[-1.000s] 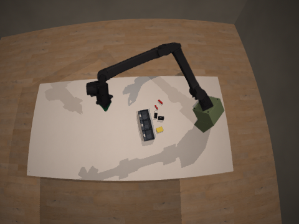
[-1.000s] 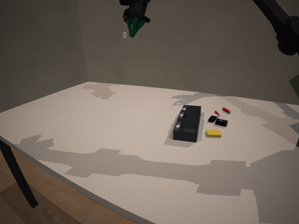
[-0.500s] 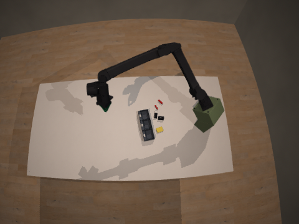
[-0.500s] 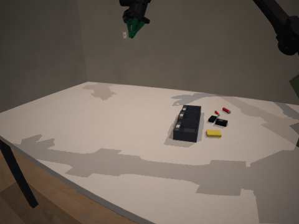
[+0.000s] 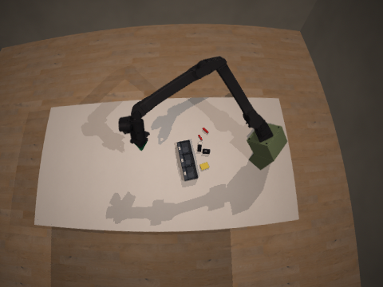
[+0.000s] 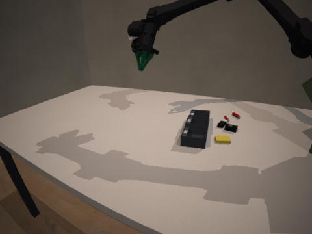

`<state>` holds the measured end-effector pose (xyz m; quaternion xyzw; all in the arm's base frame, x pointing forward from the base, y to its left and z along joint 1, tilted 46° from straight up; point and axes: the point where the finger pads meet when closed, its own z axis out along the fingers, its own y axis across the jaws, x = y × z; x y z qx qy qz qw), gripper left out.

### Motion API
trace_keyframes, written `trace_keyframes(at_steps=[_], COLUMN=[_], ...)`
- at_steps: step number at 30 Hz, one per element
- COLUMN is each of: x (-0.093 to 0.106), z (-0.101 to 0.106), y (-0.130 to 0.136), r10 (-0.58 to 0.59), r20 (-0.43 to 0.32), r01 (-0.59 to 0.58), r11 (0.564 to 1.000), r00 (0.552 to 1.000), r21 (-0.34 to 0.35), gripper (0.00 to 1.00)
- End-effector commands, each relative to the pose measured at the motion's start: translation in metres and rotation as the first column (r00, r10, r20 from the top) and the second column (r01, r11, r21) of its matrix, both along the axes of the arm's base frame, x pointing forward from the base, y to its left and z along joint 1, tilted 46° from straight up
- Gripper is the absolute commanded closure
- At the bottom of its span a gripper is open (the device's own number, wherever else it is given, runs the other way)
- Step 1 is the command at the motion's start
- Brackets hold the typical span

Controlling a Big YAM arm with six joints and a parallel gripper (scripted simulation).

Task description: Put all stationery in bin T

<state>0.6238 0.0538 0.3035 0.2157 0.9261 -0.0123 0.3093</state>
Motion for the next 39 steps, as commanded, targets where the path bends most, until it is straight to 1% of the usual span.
trace_keyframes(at_steps=[1,2,3,5,6,7,8,9,10,11,12,13,16,17,18,19,20,21,22,23,24,25,27,28,31,33,34,36,37,39], x=[0.015,0.0,-0.01,-0.025,-0.025,-0.037,-0.041,-0.047,-0.049,-0.061,-0.064,-0.071,-0.073,-0.079,-0.088,-0.095,-0.098,-0.11,-0.112,-0.12,-0.123,-0.132,-0.144,-0.152,-0.173,-0.173,-0.18,-0.194,-0.202,-0.215], z=[-0.005,0.017,0.015,0.013,0.014,0.006,0.005,0.002,0.001,-0.006,-0.007,-0.011,-0.012,-0.038,-0.02,-0.024,-0.026,-0.033,-0.034,-0.038,-0.04,-0.045,-0.052,-0.056,-0.069,-0.069,-0.073,-0.081,-0.086,-0.094], y=[-0.01,-0.006,0.011,0.013,0.013,0.012,0.012,0.011,0.011,0.009,0.009,0.008,0.008,0.008,0.006,0.005,0.004,0.002,0.002,0.0,0.0,-0.002,-0.005,-0.006,-0.011,-0.011,-0.013,-0.017,-0.019,-0.023], r10=[0.029,0.045,0.046,0.045,0.045,0.049,0.049,0.049,0.049,0.052,0.052,0.052,0.052,0.055,0.055,0.055,0.055,0.058,0.058,0.057,0.057,0.06,0.06,0.062,0.062,0.062,0.064,0.064,0.066,0.065], r20=[0.026,0.049,0.041,0.042,0.042,-0.003,0.015,0.021,0.021,-0.024,0.0,-0.001,-0.001,-0.078,-0.022,-0.022,-0.022,-0.067,-0.043,-0.043,-0.044,-0.074,-0.065,-0.086,-0.086,-0.086,-0.107,-0.106,-0.129,-0.126], r01=[-0.029,-0.042,-0.043,-0.043,-0.043,-0.049,-0.047,-0.046,-0.046,-0.055,-0.052,-0.051,-0.051,-0.069,-0.058,-0.058,-0.058,-0.072,-0.066,-0.066,-0.066,-0.078,-0.075,-0.087,-0.086,-0.086,-0.098,-0.098,-0.112,-0.111], r11=[0.999,0.997,0.997,0.997,0.997,0.993,0.993,0.994,0.994,0.987,0.988,0.988,0.988,0.978,0.981,0.981,0.981,0.97,0.971,0.971,0.971,0.959,0.96,0.946,0.946,0.946,0.93,0.93,0.911,0.912], r00=[0.999,0.998,0.998,0.998,0.998,0.999,0.999,0.999,0.999,0.998,0.999,0.999,0.999,0.995,0.998,0.998,0.998,0.996,0.997,0.997,0.997,0.995,0.996,0.994,0.994,0.994,0.992,0.992,0.99,0.99], r21=[-0.016,-0.062,-0.062,-0.061,-0.061,-0.107,-0.104,-0.103,-0.103,-0.149,-0.145,-0.145,-0.145,-0.197,-0.187,-0.187,-0.187,-0.234,-0.229,-0.229,-0.229,-0.273,-0.271,-0.313,-0.313,-0.313,-0.355,-0.355,-0.396,-0.396], gripper=[0.91,0.91,0.91,0.91,0.91,0.91,0.91,0.91,0.91,0.91,0.91,0.91,0.91,0.91,0.91,0.91,0.91,0.91,0.91,0.91,0.91,0.91,0.91,0.91,0.91,0.91,0.91,0.91,0.91,0.91])
